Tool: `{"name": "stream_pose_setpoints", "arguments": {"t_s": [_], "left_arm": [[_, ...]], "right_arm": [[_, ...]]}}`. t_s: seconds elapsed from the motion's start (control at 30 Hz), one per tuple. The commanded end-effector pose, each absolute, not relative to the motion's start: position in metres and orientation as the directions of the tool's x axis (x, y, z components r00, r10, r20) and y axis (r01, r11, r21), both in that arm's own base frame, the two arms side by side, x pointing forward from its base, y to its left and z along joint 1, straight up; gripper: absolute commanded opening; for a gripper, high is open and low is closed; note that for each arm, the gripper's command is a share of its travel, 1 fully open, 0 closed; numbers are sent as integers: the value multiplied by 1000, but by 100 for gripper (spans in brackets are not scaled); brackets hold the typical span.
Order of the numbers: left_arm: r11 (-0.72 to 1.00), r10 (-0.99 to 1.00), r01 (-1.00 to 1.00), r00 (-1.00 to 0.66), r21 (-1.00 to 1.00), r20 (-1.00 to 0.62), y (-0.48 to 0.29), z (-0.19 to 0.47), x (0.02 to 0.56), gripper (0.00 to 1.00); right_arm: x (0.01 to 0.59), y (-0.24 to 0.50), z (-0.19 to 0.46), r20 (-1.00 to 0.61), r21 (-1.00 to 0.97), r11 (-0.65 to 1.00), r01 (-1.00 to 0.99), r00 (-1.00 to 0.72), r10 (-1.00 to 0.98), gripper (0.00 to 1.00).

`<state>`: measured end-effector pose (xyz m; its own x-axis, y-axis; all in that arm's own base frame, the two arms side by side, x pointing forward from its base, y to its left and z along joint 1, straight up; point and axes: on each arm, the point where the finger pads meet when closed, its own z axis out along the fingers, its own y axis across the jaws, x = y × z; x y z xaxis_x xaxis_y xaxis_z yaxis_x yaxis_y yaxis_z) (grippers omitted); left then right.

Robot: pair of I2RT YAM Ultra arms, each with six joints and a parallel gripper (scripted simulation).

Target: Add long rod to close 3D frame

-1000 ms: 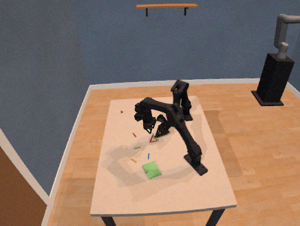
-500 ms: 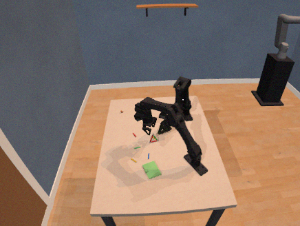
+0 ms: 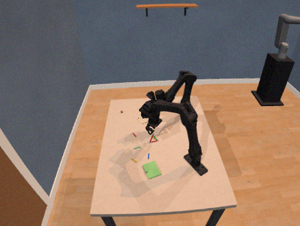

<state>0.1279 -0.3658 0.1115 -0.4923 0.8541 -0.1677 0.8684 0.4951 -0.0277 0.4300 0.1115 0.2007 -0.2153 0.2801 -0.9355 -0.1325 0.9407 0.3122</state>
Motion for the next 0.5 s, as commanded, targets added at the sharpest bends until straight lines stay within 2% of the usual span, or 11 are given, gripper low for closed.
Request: {"name": "stream_pose_setpoints", "arguments": {"t_s": [0.0, 0.23, 0.47], "left_arm": [[443, 819, 896, -420, -35, -391, -390, 125, 139, 100], [356, 786, 934, -311, -20, -533, -373, 123, 125, 100], [316, 756, 949, -254, -4, -603, -359, 118, 119, 100]], "right_arm": [[431, 104, 208, -941, 204, 969, -140, -300, 154, 13], [419, 52, 316, -987, 76, 992, -98, -146, 61, 13], [392, 16, 385, -999, 8, 999, -39, -43, 7, 13]]}}
